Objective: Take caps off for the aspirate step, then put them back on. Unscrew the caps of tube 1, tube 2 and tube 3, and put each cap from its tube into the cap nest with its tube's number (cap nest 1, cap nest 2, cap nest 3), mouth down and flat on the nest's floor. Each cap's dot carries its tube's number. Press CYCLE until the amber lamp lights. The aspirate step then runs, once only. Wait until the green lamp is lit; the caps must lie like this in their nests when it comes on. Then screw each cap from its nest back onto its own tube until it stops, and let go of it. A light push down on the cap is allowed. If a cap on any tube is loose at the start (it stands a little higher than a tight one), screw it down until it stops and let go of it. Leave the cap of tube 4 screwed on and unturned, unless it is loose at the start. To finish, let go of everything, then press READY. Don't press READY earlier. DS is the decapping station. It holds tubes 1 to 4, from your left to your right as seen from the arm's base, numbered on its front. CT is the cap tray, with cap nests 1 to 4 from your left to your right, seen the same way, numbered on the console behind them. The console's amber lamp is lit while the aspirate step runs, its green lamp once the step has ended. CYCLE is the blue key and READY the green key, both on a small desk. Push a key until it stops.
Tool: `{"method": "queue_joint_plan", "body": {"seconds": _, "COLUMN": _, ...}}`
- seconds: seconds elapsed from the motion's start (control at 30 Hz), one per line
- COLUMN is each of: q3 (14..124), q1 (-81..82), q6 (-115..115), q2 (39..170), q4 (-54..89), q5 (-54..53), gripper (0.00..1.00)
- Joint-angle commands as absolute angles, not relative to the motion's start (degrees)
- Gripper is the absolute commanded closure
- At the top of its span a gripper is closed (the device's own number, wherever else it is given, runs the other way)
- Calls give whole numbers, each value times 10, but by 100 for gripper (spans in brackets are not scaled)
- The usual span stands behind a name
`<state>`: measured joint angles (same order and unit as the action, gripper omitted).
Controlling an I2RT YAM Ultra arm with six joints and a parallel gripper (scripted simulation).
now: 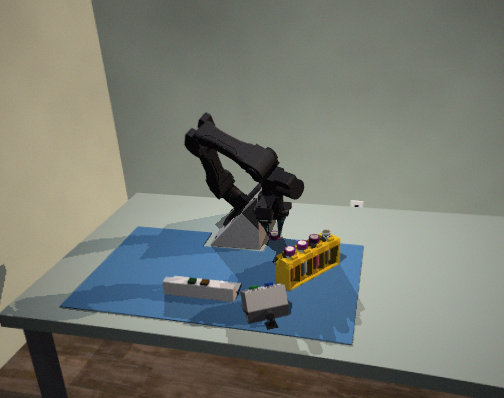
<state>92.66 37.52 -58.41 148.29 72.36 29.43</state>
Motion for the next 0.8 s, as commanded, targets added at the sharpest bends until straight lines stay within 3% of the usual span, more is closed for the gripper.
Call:
{"method": "queue_joint_plan", "body": {"seconds": 0.0, "q3": 923, "q1": 368, "q6": -562, "q2": 1455, "q4": 727, "q5": 322, "gripper": 100}}
{"method": "queue_joint_plan", "body": {"seconds": 0.77, "q3": 976, "q1": 216, "q6": -402, "q2": 1362, "q4": 777, "q5": 402, "gripper": 100}}
